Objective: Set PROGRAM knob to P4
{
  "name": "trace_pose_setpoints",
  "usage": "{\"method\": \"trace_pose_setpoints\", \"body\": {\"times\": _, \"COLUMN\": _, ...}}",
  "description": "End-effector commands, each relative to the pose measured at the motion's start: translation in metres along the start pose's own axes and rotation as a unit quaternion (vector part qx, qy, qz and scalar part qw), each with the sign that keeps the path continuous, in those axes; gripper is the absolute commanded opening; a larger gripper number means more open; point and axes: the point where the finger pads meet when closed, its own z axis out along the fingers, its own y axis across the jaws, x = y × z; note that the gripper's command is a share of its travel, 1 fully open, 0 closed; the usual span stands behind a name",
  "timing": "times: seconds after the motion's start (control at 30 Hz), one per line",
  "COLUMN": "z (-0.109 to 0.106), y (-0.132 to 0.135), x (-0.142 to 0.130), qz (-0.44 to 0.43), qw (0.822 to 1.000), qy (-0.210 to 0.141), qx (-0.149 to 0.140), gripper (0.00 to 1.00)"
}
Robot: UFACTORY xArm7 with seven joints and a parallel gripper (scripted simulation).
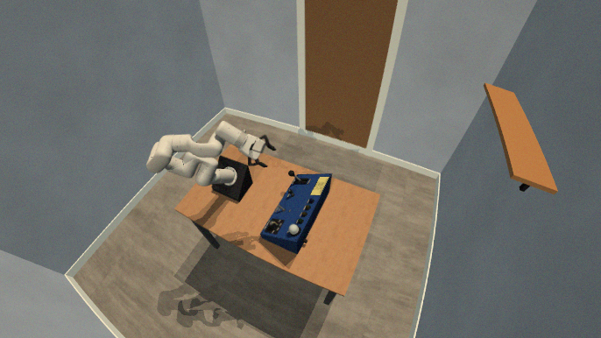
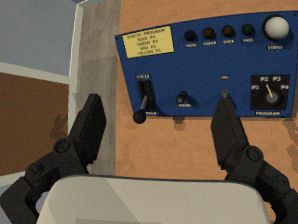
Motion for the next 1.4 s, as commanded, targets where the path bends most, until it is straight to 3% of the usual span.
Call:
{"method": "trace_pose_setpoints", "body": {"times": 0.0, "z": 0.001, "y": 0.016, "x": 0.007, "qz": 0.01, "qw": 1.0, "qy": -0.027, "qx": 0.011, "gripper": 1.0}}
{"method": "trace_pose_setpoints", "body": {"times": 0.03, "z": 0.006, "y": 0.034, "x": 0.011, "qz": 0.018, "qw": 0.998, "qy": -0.057, "qx": 0.021, "gripper": 1.0}}
{"method": "trace_pose_setpoints", "body": {"times": 0.53, "z": 0.006, "y": 0.034, "x": 0.011, "qz": 0.018, "qw": 0.998, "qy": -0.057, "qx": 0.021, "gripper": 1.0}}
{"method": "trace_pose_setpoints", "body": {"times": 0.57, "z": 0.012, "y": 0.052, "x": 0.012, "qz": 0.026, "qw": 0.995, "qy": -0.089, "qx": 0.031, "gripper": 1.0}}
{"method": "trace_pose_setpoints", "body": {"times": 0.8, "z": 0.012, "y": 0.052, "x": 0.012, "qz": 0.026, "qw": 0.995, "qy": -0.089, "qx": 0.031, "gripper": 1.0}}
{"method": "trace_pose_setpoints", "body": {"times": 0.83, "z": 0.02, "y": 0.071, "x": 0.011, "qz": 0.032, "qw": 0.991, "qy": -0.123, "qx": 0.043, "gripper": 1.0}}
{"method": "trace_pose_setpoints", "body": {"times": 0.9, "z": 0.02, "y": 0.071, "x": 0.011, "qz": 0.032, "qw": 0.991, "qy": -0.123, "qx": 0.043, "gripper": 1.0}}
{"method": "trace_pose_setpoints", "body": {"times": 0.93, "z": 0.03, "y": 0.089, "x": 0.007, "qz": 0.037, "qw": 0.985, "qy": -0.157, "qx": 0.055, "gripper": 1.0}}
{"method": "trace_pose_setpoints", "body": {"times": 1.07, "z": 0.03, "y": 0.089, "x": 0.007, "qz": 0.037, "qw": 0.985, "qy": -0.157, "qx": 0.055, "gripper": 1.0}}
{"method": "trace_pose_setpoints", "body": {"times": 1.13, "z": 0.052, "y": 0.124, "x": -0.007, "qz": 0.045, "qw": 0.969, "qy": -0.227, "qx": 0.081, "gripper": 1.0}}
{"method": "trace_pose_setpoints", "body": {"times": 1.2, "z": 0.052, "y": 0.124, "x": -0.007, "qz": 0.045, "qw": 0.969, "qy": -0.227, "qx": 0.081, "gripper": 1.0}}
{"method": "trace_pose_setpoints", "body": {"times": 1.23, "z": 0.063, "y": 0.141, "x": -0.017, "qz": 0.048, "qw": 0.959, "qy": -0.262, "qx": 0.095, "gripper": 1.0}}
{"method": "trace_pose_setpoints", "body": {"times": 1.27, "z": 0.063, "y": 0.141, "x": -0.017, "qz": 0.048, "qw": 0.959, "qy": -0.262, "qx": 0.095, "gripper": 1.0}}
{"method": "trace_pose_setpoints", "body": {"times": 1.3, "z": 0.075, "y": 0.157, "x": -0.029, "qz": 0.051, "qw": 0.948, "qy": -0.296, "qx": 0.109, "gripper": 1.0}}
{"method": "trace_pose_setpoints", "body": {"times": 1.33, "z": 0.075, "y": 0.157, "x": -0.029, "qz": 0.051, "qw": 0.948, "qy": -0.296, "qx": 0.109, "gripper": 1.0}}
{"method": "trace_pose_setpoints", "body": {"times": 1.37, "z": 0.085, "y": 0.173, "x": -0.043, "qz": 0.053, "qw": 0.935, "qy": -0.33, "qx": 0.123, "gripper": 1.0}}
